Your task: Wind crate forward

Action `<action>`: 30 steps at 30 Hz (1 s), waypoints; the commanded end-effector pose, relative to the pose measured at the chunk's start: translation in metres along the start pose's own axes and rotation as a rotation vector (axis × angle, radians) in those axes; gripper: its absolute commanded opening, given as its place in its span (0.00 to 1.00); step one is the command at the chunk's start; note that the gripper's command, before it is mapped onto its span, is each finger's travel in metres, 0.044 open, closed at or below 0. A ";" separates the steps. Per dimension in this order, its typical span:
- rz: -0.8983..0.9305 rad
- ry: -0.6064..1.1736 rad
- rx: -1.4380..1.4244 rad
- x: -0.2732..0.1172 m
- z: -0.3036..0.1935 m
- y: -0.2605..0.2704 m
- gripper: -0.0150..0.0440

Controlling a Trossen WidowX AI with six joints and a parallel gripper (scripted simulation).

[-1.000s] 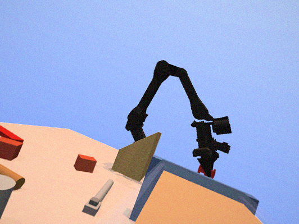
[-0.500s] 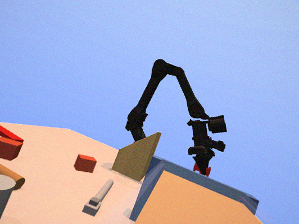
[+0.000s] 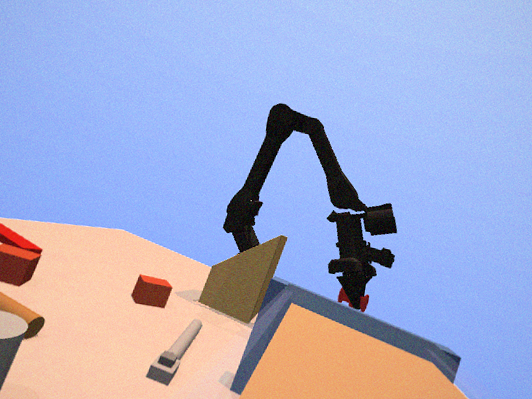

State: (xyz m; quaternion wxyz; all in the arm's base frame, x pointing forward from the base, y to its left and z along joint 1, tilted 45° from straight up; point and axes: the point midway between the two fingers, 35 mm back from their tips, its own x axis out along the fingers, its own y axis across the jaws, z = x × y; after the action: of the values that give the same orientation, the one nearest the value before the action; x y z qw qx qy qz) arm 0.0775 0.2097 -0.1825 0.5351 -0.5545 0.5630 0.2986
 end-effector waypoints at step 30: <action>-0.005 0.024 0.001 -0.020 -0.048 -0.023 0.25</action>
State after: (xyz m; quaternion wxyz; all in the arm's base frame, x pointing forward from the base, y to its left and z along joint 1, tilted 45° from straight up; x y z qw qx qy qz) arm 0.0781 0.1819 -0.1569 0.5341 -0.5510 0.5677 0.2980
